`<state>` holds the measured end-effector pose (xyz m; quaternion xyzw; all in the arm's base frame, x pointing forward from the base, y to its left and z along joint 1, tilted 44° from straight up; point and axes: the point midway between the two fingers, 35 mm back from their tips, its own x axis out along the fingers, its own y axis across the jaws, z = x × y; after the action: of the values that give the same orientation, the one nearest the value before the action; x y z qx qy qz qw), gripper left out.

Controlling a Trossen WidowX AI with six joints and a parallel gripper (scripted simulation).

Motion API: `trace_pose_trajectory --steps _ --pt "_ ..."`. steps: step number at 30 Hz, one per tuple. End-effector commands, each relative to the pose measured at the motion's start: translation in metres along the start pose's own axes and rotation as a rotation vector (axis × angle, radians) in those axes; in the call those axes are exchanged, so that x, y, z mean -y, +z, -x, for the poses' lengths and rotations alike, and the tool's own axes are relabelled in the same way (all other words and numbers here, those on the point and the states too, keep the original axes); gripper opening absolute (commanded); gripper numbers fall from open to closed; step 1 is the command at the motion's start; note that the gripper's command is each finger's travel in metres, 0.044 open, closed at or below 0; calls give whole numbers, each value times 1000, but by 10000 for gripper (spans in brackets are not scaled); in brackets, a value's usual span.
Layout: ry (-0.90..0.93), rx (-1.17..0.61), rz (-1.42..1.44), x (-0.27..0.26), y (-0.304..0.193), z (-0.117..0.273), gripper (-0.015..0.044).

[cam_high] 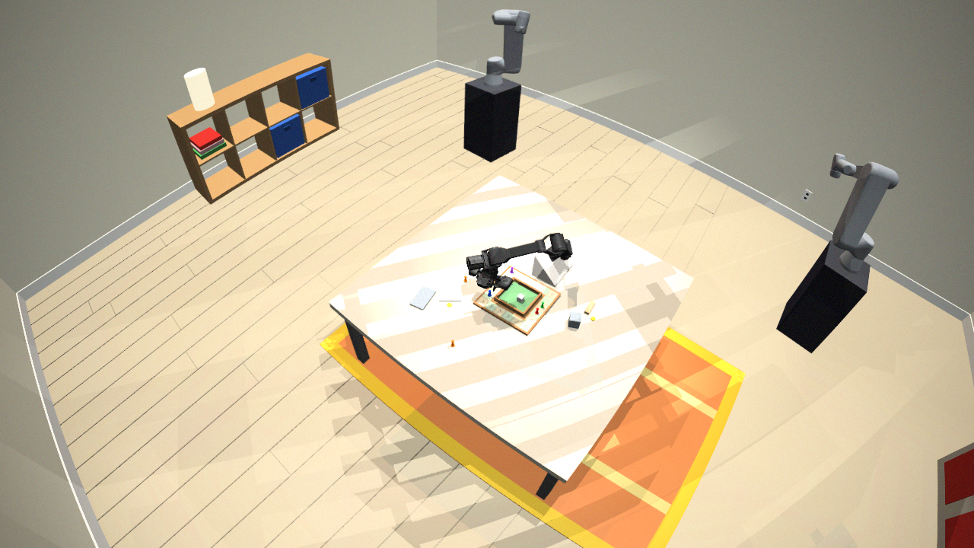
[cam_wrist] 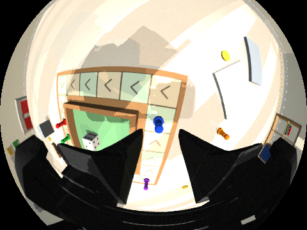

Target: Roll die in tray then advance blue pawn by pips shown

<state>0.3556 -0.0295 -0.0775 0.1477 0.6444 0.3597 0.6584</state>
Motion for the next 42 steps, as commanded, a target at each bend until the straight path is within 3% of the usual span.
trace_pose_trajectory --steps 1,19,25,35,42 --pt "12 -8 -8 -2 -3 -11 200" --pt "13 -8 -8 -3 -3 -36 200" --pt "13 -8 -8 -3 -3 -36 43" --pt "13 -8 -8 -2 -3 -35 0" --pt "8 -8 -9 1 2 4 0"
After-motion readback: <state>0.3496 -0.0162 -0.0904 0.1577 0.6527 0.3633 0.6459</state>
